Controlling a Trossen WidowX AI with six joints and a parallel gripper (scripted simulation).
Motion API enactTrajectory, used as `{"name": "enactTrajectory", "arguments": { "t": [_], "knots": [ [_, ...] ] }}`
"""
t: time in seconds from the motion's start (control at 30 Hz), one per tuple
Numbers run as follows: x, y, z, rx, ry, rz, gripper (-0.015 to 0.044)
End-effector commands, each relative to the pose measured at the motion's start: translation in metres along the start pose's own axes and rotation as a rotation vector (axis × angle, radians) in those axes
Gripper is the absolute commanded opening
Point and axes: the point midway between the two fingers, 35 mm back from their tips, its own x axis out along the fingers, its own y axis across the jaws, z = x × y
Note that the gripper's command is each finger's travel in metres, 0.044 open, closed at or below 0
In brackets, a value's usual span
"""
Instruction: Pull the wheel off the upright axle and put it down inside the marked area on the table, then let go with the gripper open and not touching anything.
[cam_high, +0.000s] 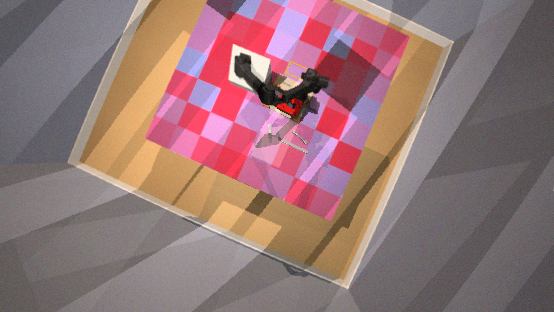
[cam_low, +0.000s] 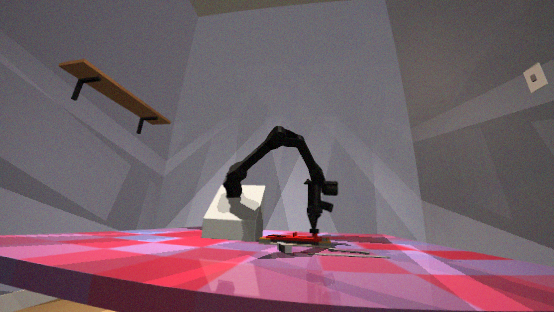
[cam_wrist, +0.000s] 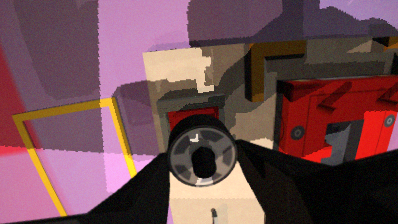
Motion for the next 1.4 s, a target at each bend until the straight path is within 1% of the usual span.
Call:
{"name": "enactTrajectory", "arguments": {
  "t": [0.0, 1.37],
  "knots": [
    [-0.004, 0.0, 0.0, 0.0, -0.002, 0.0, 0.0],
    [-0.017, 0.001, 0.0, -0.002, -0.008, 0.0, 0.0]
  ]
}}
